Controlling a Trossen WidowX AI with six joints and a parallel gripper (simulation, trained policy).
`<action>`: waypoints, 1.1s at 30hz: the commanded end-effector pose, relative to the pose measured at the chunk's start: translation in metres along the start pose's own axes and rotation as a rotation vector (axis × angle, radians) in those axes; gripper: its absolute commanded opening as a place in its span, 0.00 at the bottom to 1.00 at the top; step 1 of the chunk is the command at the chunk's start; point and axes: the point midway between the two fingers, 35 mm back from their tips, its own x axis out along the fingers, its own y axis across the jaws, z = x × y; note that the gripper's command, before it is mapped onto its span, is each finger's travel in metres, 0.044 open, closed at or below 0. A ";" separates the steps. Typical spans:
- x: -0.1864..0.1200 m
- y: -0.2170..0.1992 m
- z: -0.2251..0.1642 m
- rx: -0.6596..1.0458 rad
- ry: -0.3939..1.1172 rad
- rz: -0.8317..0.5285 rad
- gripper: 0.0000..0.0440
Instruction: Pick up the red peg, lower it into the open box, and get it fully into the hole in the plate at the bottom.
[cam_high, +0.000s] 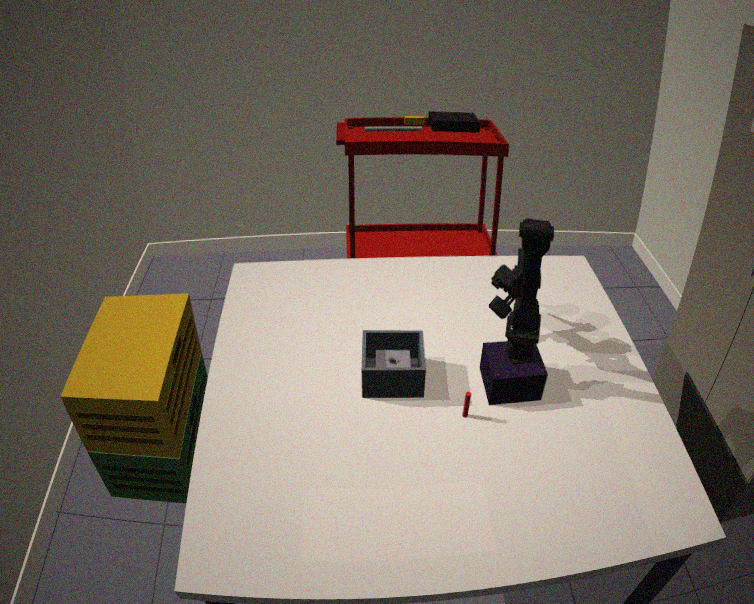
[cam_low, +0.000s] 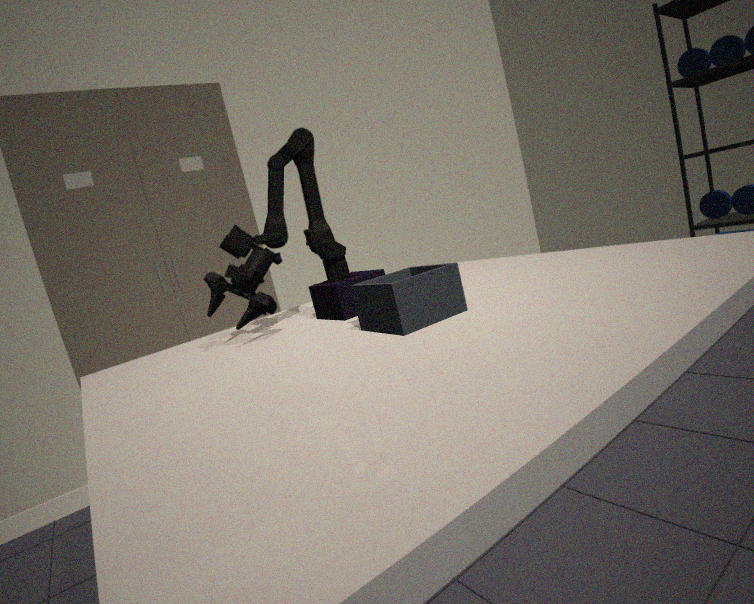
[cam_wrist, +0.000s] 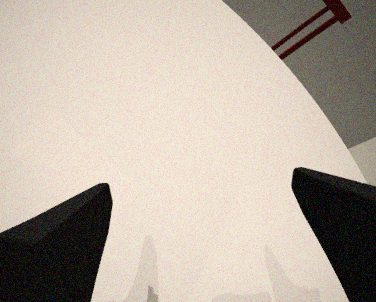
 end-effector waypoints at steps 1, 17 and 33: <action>0.002 -0.003 0.006 -0.006 -0.014 -0.008 0.94; 0.007 0.037 0.165 -0.027 -0.236 0.116 0.93; -0.075 0.158 0.284 0.056 -0.318 0.416 0.95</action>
